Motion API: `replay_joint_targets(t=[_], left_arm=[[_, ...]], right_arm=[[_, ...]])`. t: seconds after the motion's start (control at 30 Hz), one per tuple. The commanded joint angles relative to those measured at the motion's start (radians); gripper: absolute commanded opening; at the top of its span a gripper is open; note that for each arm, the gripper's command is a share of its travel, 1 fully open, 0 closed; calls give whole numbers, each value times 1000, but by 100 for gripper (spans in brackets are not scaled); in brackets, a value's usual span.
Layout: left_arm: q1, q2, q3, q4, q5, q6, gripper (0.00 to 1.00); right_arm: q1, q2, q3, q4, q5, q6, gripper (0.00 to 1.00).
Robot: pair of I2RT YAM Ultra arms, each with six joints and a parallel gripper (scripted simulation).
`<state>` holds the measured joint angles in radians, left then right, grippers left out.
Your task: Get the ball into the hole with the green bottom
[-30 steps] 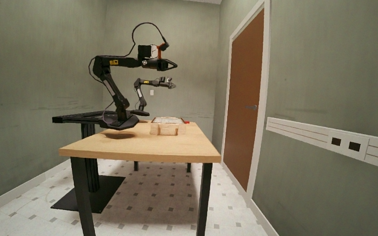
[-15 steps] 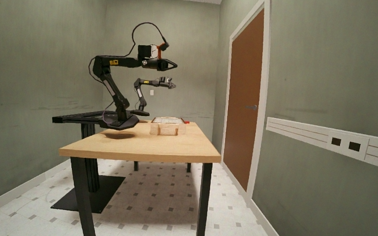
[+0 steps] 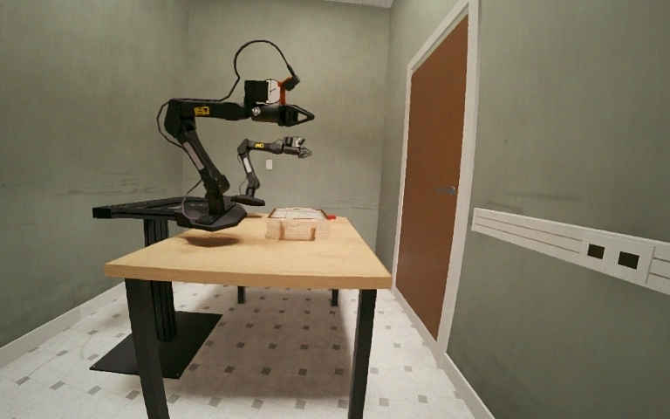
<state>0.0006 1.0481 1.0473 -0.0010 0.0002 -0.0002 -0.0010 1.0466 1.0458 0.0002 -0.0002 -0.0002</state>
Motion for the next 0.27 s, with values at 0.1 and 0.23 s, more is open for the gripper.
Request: replay_joint_targets(t=[0.1, 0.23], left_arm=[[-6, -25, 12, 15, 4, 12, 36], [-6, -25, 12, 15, 4, 12, 36]], right_arm=[[21, -24, 27, -1, 1, -13, 36], [21, -24, 27, -1, 1, -13, 36]])
